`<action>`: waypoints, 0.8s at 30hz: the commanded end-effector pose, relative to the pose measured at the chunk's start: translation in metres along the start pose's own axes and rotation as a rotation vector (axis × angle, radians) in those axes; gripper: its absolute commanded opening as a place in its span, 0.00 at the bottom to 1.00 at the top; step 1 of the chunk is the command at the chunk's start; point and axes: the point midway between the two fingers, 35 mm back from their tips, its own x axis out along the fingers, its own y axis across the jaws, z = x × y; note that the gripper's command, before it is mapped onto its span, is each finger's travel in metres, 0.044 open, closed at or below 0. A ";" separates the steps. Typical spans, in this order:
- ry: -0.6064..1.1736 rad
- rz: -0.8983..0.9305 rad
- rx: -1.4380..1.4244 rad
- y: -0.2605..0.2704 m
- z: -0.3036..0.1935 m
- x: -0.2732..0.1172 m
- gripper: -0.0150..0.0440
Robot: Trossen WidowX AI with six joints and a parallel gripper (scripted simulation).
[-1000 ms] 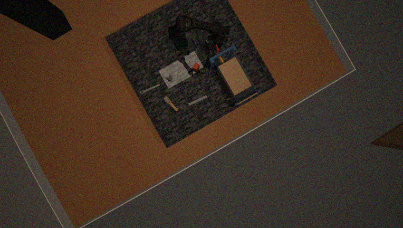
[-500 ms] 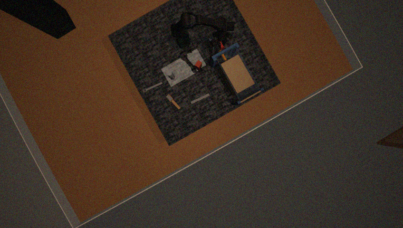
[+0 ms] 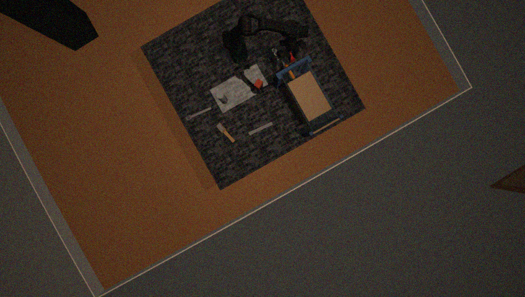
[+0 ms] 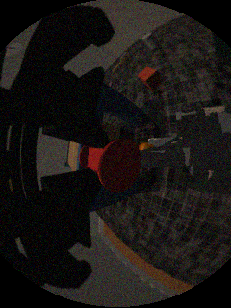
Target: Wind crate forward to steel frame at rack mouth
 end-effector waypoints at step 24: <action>-0.013 -0.026 0.011 -0.038 0.020 -0.009 0.25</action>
